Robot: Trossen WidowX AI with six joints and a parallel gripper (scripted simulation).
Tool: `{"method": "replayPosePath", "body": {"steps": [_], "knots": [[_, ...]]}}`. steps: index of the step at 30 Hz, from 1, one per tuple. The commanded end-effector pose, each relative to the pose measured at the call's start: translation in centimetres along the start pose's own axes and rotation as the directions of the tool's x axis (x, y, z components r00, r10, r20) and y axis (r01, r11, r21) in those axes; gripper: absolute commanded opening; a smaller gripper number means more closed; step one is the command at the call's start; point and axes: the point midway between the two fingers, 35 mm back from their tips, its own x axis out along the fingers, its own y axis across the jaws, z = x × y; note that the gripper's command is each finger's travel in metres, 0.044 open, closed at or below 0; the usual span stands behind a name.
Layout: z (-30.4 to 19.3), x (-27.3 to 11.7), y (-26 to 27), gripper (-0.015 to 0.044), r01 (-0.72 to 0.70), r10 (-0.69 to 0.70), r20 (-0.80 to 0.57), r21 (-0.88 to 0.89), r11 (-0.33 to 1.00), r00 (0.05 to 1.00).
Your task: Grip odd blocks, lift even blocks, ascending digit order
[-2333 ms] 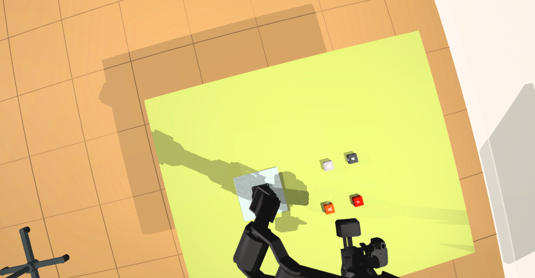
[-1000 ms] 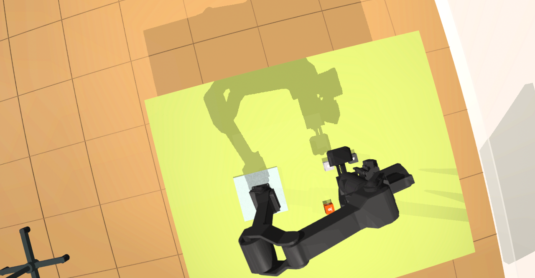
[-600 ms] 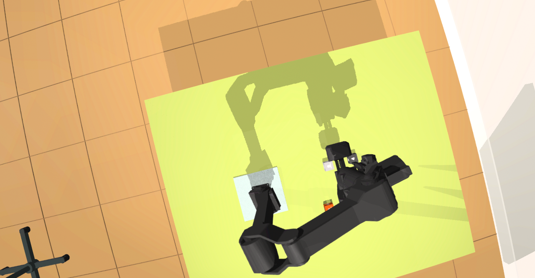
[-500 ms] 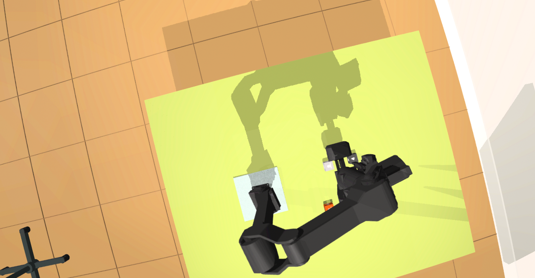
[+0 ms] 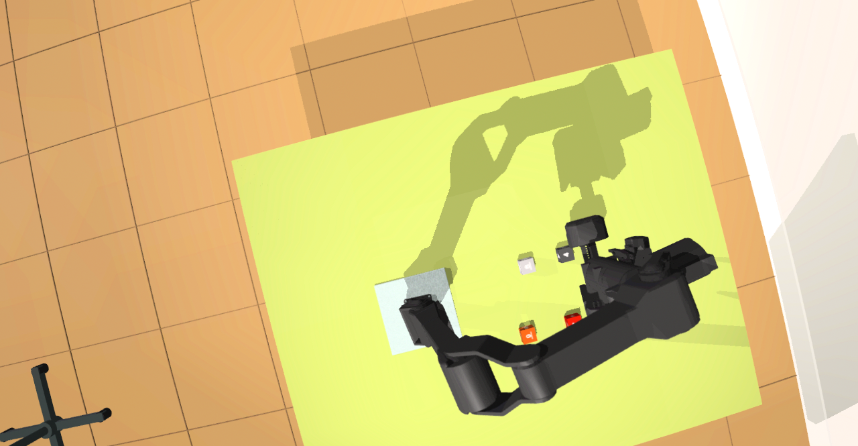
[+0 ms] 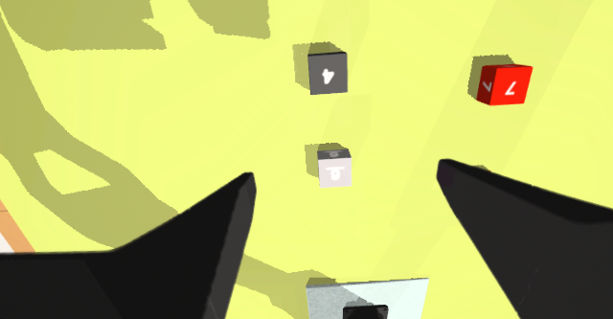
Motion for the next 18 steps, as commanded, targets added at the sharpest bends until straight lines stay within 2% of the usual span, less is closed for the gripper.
{"method": "replayPosePath", "body": {"steps": [1, 18], "knots": [[3.21, 0.57, -0.24, 0.04, 0.002, -0.002, -0.005, 0.0, 1.0, 1.0], [3.82, 0.69, -0.3, 0.04, 0.002, -0.002, -0.005, 0.001, 1.0, 1.0]]}}
